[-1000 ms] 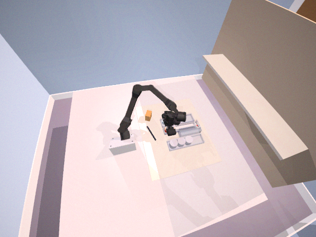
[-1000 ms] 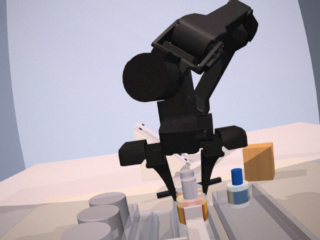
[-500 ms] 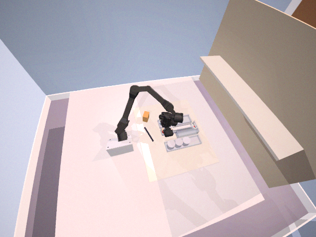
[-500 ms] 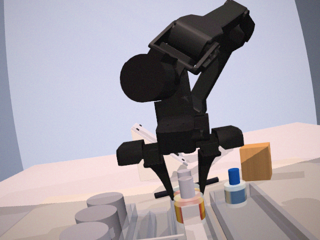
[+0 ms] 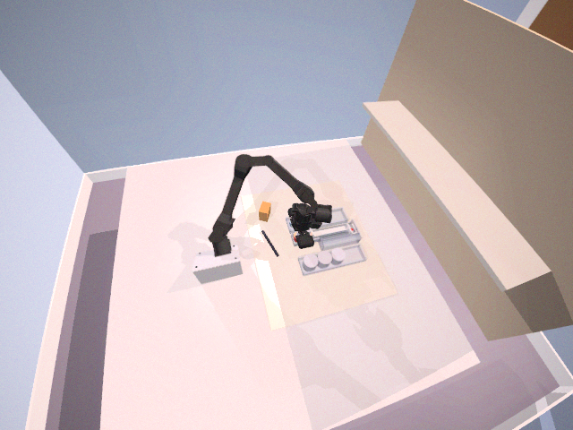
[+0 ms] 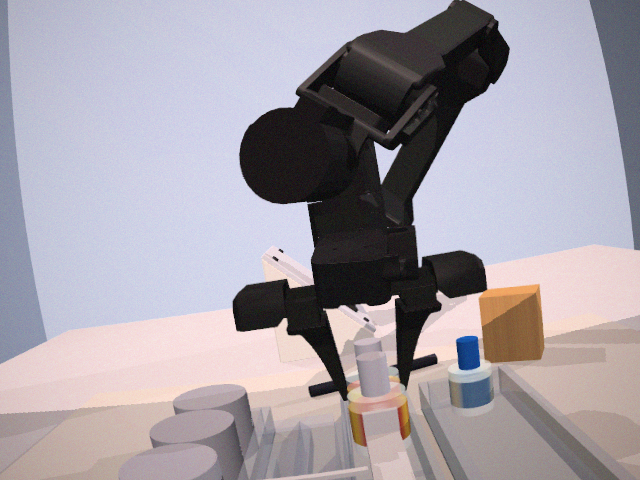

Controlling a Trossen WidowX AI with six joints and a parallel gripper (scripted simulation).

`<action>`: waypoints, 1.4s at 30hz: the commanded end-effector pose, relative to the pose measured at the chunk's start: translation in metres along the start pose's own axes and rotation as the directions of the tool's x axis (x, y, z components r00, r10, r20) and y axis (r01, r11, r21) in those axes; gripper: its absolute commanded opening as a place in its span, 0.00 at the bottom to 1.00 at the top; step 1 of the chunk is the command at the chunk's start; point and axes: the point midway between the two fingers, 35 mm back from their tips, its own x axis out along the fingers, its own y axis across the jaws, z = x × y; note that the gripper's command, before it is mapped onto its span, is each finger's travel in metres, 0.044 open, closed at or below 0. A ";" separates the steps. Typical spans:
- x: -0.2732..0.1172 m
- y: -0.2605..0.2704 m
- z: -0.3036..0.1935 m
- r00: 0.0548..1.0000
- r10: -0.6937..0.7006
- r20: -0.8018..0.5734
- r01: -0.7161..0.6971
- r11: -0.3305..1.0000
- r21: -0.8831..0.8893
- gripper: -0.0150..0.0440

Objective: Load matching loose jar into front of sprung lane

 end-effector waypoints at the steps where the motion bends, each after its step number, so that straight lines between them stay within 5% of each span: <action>1: 0.000 0.000 -0.001 1.000 0.001 -0.001 -0.001 1.000 -0.005 0.25; 4: 0.000 0.000 -0.001 1.000 0.001 -0.001 -0.001 1.000 -0.005 0.25; 16: 0.000 0.000 0.000 1.000 0.001 -0.001 -0.001 1.000 -0.005 0.76; 42: -0.023 -0.002 -0.042 1.000 -0.001 -0.002 0.001 1.000 -0.003 0.76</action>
